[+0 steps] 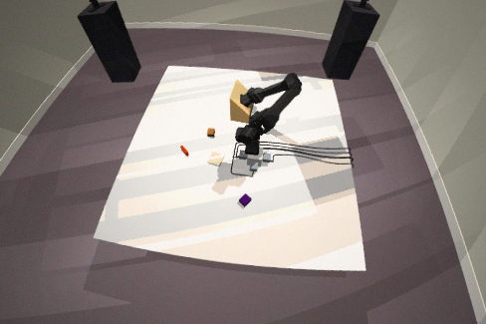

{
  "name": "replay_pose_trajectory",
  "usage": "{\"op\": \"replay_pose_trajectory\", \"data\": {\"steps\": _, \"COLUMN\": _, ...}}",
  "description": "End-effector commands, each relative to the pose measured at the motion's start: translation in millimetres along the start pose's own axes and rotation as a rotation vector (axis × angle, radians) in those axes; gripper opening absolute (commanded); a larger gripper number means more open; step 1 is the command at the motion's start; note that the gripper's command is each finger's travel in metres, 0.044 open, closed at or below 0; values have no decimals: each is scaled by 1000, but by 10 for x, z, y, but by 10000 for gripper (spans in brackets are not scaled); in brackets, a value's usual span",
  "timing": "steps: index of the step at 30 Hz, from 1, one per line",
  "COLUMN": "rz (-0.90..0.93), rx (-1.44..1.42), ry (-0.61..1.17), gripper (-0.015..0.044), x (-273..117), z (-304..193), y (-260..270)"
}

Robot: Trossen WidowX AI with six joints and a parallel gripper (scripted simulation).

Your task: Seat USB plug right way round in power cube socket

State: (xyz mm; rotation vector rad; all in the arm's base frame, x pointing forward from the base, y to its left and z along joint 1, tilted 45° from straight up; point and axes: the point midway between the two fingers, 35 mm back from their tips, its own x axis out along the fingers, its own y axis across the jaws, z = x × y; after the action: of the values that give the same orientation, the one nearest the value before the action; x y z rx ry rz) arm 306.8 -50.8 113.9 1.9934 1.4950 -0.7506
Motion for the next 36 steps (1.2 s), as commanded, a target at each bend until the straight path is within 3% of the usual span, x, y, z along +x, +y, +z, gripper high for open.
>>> {"op": "replay_pose_trajectory", "data": {"steps": 1, "rz": 1, "rx": -5, "ry": -4, "gripper": 0, "x": -30, "z": 0, "y": 8}}
{"op": "replay_pose_trajectory", "data": {"steps": 9, "rz": 0, "rx": -85, "ry": -1, "gripper": 0, "x": -17, "z": 0, "y": 2}}
{"op": "replay_pose_trajectory", "data": {"steps": 36, "rz": 0, "rx": -798, "ry": 0, "gripper": 0, "x": -13, "z": 0, "y": 0}}
